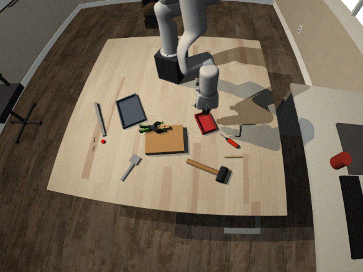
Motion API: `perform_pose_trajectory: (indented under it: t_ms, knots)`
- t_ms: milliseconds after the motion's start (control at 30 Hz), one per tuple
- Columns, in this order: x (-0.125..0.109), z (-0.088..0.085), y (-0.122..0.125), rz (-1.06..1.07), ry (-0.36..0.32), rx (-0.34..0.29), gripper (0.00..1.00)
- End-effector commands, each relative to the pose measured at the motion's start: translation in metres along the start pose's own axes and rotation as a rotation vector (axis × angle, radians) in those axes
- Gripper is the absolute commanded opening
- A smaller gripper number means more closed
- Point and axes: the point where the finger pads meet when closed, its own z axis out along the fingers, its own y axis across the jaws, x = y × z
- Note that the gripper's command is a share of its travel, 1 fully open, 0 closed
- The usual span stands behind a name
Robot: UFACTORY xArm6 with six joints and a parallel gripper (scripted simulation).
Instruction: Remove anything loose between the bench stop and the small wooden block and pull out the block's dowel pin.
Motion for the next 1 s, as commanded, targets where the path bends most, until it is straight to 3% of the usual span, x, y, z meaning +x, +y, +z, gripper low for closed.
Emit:
perform_pose_trajectory:
  t_ms: [0,967]
  knots:
    - [-0.0016,-0.0011,0.0026,0.004,-0.005,0.008,0.00]
    - [-0.0016,0.0057,0.0025,0.004,-0.005,0.008,0.00]
